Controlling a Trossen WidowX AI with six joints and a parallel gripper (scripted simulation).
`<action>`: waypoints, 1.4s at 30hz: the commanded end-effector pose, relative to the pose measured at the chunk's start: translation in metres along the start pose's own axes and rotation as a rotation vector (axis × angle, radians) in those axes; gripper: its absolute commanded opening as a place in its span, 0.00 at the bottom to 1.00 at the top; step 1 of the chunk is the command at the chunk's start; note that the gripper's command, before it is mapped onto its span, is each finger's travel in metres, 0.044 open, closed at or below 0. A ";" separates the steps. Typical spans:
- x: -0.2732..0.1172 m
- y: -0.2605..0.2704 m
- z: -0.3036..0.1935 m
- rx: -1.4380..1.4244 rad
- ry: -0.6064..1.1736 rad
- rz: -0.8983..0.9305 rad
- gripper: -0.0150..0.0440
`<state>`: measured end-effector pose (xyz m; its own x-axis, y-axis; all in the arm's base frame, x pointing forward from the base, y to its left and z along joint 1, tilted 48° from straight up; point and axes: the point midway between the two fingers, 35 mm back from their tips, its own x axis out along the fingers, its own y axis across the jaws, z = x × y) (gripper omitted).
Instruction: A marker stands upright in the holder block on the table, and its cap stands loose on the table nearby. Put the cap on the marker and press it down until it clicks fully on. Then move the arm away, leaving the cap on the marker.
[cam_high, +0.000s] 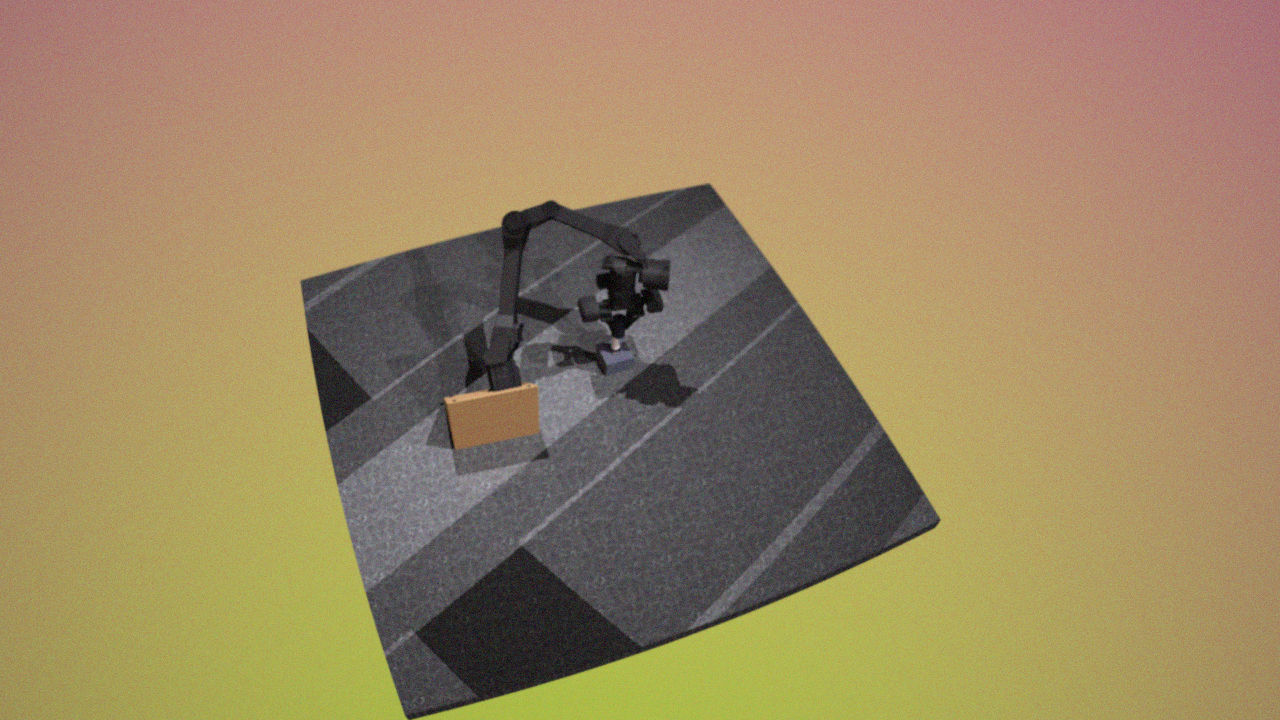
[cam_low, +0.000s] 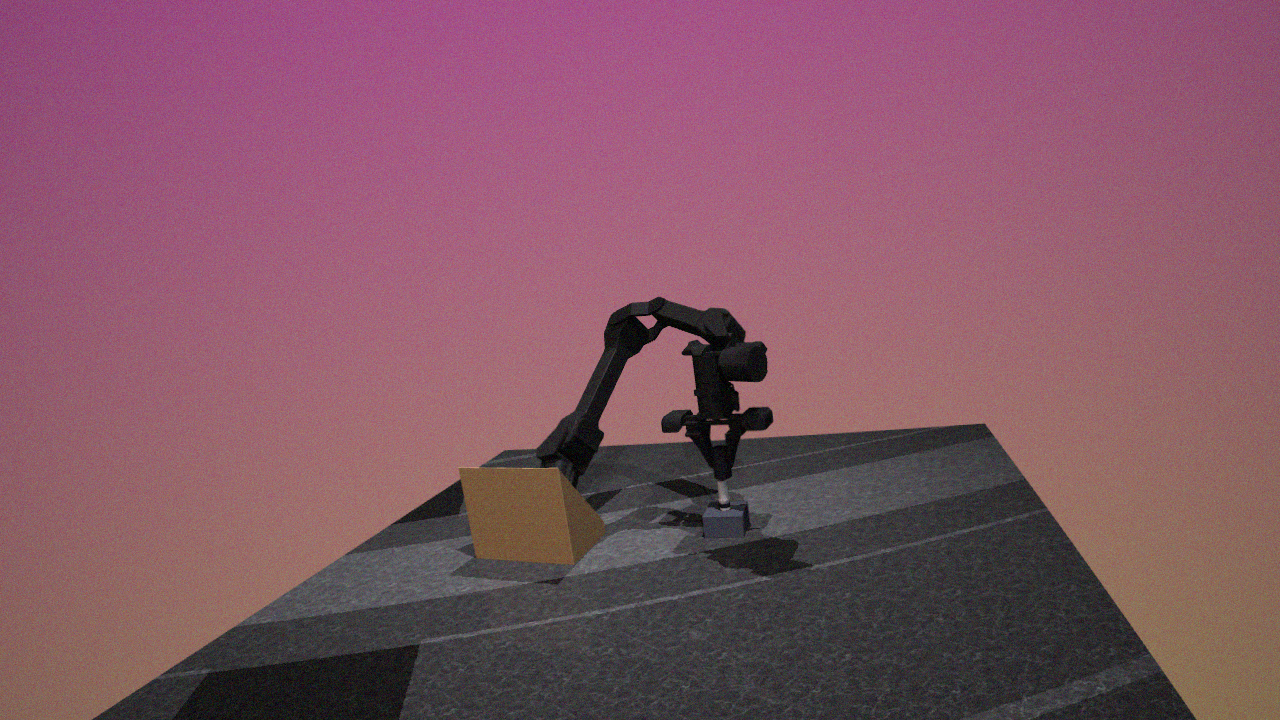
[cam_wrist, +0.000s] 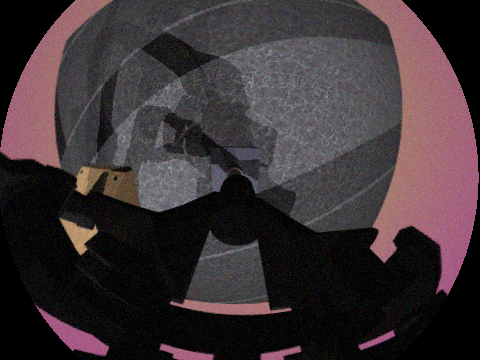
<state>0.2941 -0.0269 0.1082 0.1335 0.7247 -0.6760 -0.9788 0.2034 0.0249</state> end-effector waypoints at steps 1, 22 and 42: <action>0.007 0.002 0.000 0.007 -0.005 0.005 0.25; 0.040 0.003 0.001 0.006 -0.009 0.005 0.25; 0.042 0.003 0.001 0.006 -0.009 0.005 0.25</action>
<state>0.2978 0.0036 0.0819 0.1325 0.7280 -0.6727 -0.9791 0.2016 0.0253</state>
